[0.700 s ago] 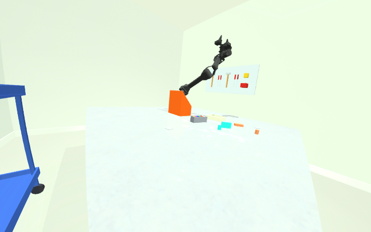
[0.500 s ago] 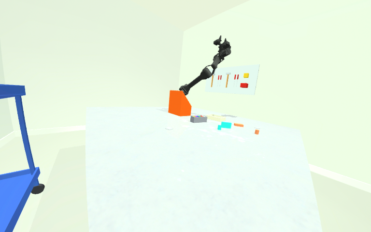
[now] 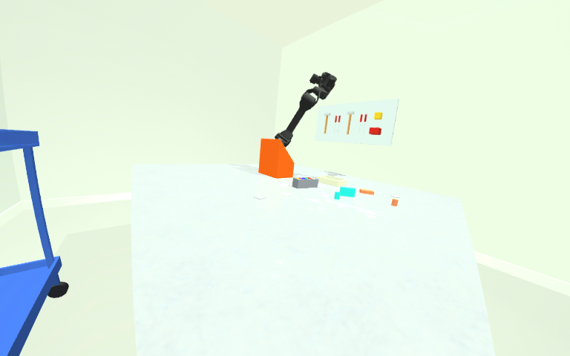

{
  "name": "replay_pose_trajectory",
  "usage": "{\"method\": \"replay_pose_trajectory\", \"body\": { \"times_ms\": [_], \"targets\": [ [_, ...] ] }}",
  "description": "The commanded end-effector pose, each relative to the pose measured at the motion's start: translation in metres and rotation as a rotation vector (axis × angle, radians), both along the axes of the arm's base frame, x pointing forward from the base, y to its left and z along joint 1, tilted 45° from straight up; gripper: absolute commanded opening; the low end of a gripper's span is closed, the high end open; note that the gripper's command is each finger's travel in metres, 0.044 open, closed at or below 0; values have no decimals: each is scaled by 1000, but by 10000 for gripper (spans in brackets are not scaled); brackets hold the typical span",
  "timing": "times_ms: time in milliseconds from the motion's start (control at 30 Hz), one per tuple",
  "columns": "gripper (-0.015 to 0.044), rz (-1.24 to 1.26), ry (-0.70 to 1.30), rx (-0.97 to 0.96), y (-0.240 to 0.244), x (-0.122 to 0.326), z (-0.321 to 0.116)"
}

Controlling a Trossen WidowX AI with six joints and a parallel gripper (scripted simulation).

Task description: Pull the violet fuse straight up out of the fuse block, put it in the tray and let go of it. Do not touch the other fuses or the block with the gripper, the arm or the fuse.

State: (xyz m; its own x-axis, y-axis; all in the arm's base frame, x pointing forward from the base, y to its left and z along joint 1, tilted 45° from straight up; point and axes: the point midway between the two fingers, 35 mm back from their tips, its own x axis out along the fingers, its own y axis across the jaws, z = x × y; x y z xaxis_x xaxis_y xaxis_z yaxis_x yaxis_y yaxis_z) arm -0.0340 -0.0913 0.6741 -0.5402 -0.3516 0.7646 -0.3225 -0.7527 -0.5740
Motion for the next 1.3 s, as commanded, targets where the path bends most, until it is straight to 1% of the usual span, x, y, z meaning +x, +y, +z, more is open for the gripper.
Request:
{"method": "replay_pose_trajectory", "body": {
  "times_ms": [0,167,300,433,567,733,900,1100,1267],
  "targets": [
    [61,-133,-94,-86,46,-50,-4],
    [61,-309,-195,-194,112,-93,-17],
    [61,-446,-267,-293,172,-113,-33],
    [61,-578,-331,-408,234,-118,-55],
    [61,-706,-385,-533,295,-109,-82],
    [61,-853,-428,-684,361,-80,-115],
    [61,-988,-452,-842,415,-34,-152],
    [61,-1133,-466,-1063,465,38,-208],
    [61,-1233,-458,-1265,488,107,-261]
  ]
}}
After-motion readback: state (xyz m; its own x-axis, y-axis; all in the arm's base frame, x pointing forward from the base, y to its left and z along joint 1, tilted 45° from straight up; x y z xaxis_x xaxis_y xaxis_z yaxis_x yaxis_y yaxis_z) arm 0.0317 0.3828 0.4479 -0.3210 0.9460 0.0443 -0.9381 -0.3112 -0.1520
